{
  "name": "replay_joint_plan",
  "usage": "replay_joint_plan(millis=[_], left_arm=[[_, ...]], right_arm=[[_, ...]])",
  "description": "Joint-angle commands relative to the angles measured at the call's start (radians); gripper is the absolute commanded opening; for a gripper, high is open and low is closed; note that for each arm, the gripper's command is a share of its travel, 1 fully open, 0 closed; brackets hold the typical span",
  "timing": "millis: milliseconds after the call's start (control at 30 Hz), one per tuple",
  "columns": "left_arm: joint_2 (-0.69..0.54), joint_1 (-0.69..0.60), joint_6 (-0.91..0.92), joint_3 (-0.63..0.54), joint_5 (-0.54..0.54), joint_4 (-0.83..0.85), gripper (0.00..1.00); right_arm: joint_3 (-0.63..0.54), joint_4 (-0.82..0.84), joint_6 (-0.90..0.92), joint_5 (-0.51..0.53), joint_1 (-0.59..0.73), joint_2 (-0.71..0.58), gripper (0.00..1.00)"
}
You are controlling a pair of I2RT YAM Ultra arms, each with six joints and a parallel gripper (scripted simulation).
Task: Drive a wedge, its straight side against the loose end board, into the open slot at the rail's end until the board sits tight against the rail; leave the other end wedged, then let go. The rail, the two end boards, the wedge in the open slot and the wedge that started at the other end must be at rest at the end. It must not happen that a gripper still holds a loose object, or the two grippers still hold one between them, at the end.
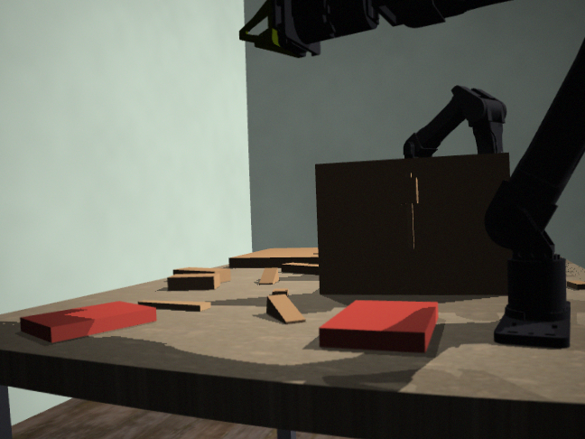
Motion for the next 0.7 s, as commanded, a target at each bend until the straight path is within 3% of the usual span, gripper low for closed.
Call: replay_joint_plan(millis=[0, 667], left_arm=[[0.005, -0.004, 0.003, 0.044, -0.005, 0.006, 0.39], [0.005, -0.004, 0.003, 0.044, -0.005, 0.006, 0.39]], right_arm=[[-0.035, 0.086, 0.014, -0.054, 0.032, -0.036, 0.02], [-0.073, 0.433, 0.070, -0.300, 0.238, -0.090, 0.02]])
